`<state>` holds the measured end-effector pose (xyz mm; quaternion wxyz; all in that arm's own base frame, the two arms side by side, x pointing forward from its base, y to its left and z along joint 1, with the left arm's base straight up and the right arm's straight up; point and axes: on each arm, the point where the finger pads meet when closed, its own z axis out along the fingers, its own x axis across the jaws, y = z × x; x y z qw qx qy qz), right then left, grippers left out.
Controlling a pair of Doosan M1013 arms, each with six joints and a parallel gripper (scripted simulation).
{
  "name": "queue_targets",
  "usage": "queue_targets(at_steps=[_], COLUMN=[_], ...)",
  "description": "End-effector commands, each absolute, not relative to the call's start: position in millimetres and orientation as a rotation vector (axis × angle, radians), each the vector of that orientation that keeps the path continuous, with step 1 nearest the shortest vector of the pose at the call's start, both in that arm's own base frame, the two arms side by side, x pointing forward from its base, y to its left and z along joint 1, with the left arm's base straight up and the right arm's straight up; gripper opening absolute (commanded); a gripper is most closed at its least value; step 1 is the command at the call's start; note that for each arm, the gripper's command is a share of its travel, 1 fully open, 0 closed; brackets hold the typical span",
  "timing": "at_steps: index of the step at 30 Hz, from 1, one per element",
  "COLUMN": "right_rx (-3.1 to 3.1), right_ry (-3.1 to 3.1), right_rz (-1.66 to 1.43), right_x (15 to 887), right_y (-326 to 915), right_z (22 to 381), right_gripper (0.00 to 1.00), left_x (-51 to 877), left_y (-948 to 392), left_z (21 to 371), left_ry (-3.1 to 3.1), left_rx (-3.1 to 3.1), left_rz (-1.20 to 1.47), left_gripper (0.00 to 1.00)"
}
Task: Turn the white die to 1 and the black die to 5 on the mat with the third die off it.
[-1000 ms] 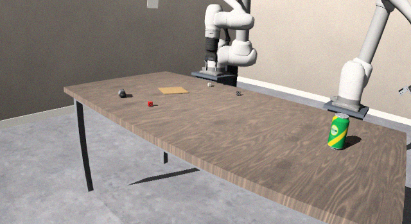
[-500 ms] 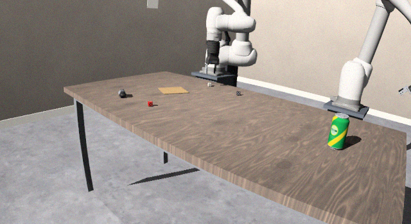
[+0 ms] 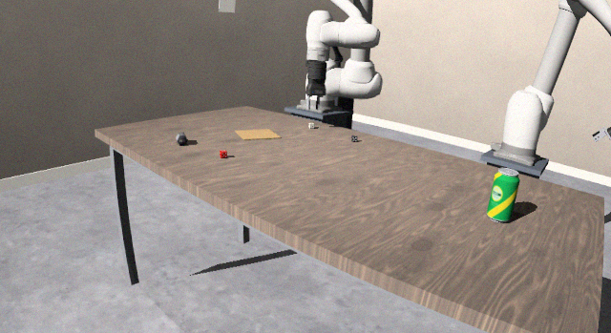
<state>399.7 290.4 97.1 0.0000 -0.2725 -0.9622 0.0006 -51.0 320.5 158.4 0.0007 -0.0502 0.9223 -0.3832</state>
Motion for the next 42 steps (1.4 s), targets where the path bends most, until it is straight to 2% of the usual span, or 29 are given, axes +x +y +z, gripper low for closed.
queue_targets(at_steps=[1,21,42], right_rx=[-0.856,-0.856,-0.856], right_ry=[-3.023,-3.023,-3.023], right_rz=[0.0,0.0,0.0], right_x=[400.0,400.0,400.1], right_y=[290.7,290.6,290.3], right_z=[97.3,84.6,55.8], right_gripper=[0.7,0.7,0.7], left_x=[-51.1,-51.1,-51.1], left_y=[320.8,320.8,320.8], left_z=[158.8,158.8,158.8], left_ry=[2.897,2.897,2.897], left_rx=[-0.158,-0.158,-0.158], left_rz=[-1.202,-1.202,-1.202], left_gripper=[1.0,1.0,1.0])
